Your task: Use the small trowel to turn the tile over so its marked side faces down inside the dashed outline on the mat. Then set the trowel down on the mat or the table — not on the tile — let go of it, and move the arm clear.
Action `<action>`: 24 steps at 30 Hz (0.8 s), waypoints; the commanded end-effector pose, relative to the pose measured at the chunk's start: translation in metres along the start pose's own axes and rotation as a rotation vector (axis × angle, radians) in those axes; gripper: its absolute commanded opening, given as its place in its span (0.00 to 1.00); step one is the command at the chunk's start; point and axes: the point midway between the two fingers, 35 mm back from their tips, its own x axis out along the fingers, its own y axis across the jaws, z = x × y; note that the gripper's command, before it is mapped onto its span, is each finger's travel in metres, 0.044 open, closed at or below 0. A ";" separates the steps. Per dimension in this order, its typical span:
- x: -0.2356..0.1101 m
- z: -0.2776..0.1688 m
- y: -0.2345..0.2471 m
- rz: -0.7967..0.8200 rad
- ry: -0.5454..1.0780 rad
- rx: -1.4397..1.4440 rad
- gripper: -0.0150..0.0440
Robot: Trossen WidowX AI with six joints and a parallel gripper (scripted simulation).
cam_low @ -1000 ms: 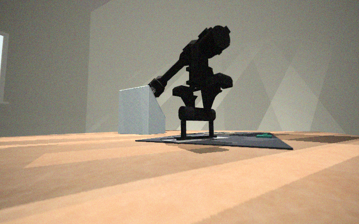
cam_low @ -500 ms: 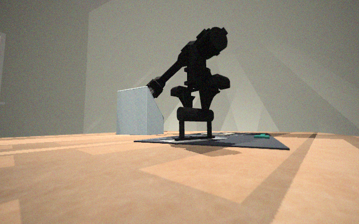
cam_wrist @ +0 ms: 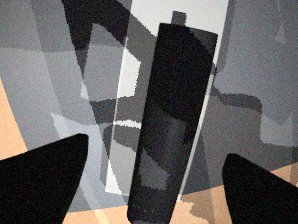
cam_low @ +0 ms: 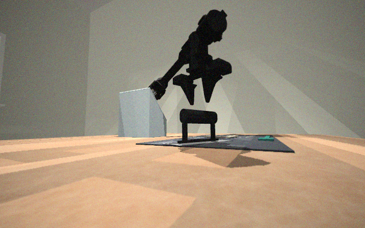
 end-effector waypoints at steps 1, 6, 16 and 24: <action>-0.010 -0.001 -0.003 -0.013 0.004 -0.006 0.76; -0.007 -0.003 -0.004 -0.024 0.011 0.042 0.76; 0.001 -0.013 -0.008 -0.087 0.033 0.267 0.76; 0.006 -0.021 -0.012 -0.160 0.040 0.490 0.76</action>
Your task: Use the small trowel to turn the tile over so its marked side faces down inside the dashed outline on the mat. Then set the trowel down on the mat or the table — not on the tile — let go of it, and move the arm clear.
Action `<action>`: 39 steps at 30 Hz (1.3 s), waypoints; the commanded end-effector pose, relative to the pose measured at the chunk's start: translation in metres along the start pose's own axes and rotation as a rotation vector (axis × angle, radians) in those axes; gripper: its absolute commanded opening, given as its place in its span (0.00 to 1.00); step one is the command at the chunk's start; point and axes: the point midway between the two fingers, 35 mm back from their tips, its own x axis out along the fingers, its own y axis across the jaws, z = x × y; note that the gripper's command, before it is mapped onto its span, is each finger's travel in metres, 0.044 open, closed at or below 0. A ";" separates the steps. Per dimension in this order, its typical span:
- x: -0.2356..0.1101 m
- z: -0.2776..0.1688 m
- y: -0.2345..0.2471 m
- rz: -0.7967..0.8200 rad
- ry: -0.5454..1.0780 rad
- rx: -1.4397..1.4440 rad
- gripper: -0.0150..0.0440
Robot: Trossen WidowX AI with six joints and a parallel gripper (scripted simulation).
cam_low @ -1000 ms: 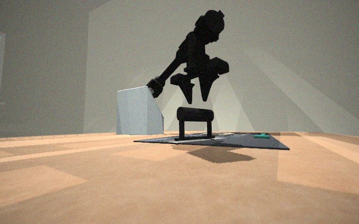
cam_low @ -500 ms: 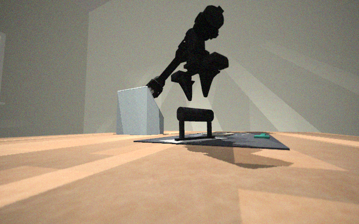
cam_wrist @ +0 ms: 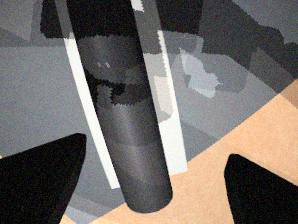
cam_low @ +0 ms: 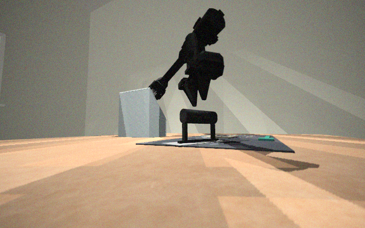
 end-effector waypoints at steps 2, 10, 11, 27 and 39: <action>0.004 -0.005 -0.002 -0.043 0.005 0.148 0.76; 0.007 -0.008 -0.005 -0.085 -0.001 0.282 0.76; 0.007 -0.009 -0.006 -0.091 -0.003 0.301 0.76; 0.011 -0.015 -0.012 -0.193 -0.054 0.634 0.76; 0.018 -0.015 -0.015 -0.275 -0.159 0.969 0.76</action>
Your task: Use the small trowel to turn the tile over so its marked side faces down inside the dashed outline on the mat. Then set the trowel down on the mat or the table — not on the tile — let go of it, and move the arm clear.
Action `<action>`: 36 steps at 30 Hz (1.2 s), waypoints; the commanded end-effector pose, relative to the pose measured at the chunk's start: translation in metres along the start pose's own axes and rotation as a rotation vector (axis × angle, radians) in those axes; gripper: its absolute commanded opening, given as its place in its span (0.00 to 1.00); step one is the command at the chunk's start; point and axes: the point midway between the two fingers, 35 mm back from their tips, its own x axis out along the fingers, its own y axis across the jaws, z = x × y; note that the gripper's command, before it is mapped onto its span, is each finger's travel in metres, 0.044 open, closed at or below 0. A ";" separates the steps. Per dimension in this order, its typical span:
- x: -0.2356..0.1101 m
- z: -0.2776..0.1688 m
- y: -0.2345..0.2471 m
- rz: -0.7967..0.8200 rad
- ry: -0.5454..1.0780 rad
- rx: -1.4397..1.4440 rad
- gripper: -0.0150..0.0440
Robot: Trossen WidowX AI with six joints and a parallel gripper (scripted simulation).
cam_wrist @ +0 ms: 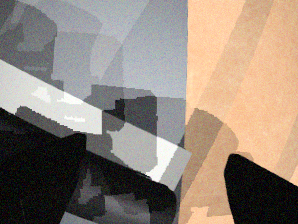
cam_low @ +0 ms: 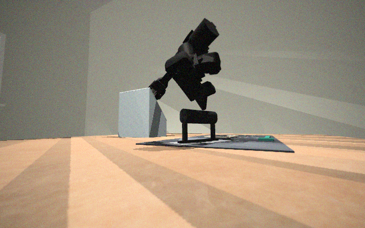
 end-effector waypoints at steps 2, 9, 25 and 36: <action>0.002 -0.003 0.001 -0.023 -0.045 0.177 0.76; 0.003 -0.004 0.003 -0.031 -0.115 0.391 0.76; -0.003 -0.010 0.010 0.016 -0.278 0.896 0.76; -0.012 -0.011 0.019 0.130 -0.384 1.240 0.76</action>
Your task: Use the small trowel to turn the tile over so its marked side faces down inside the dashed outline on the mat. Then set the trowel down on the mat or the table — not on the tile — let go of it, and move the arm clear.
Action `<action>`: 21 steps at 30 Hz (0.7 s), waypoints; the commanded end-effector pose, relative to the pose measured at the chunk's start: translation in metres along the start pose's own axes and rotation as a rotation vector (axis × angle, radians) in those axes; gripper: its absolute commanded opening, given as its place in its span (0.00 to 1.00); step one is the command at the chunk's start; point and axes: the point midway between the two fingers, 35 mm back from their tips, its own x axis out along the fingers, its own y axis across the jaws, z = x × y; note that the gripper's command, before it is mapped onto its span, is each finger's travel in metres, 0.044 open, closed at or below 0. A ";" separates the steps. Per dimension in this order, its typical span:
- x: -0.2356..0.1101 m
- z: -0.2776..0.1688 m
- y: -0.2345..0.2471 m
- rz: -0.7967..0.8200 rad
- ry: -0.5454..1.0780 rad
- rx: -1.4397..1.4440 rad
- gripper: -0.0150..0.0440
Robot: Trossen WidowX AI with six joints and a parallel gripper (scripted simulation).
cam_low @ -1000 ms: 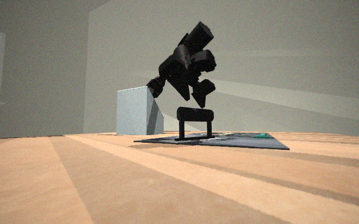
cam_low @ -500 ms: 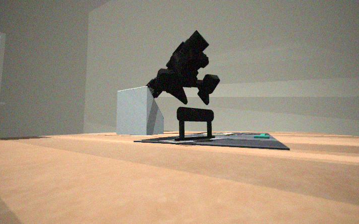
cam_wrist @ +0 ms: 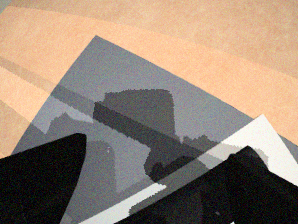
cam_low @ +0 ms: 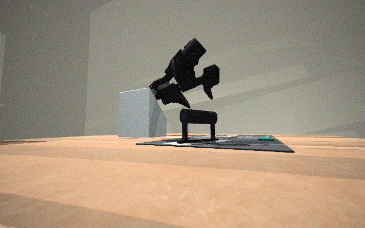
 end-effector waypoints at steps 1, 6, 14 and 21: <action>-0.006 -0.005 0.002 0.045 -0.018 0.158 0.76; -0.012 -0.012 0.003 0.085 -0.017 0.323 0.76; -0.016 -0.026 0.000 0.118 -0.006 0.508 0.76; -0.018 -0.050 -0.006 0.157 0.017 0.729 0.76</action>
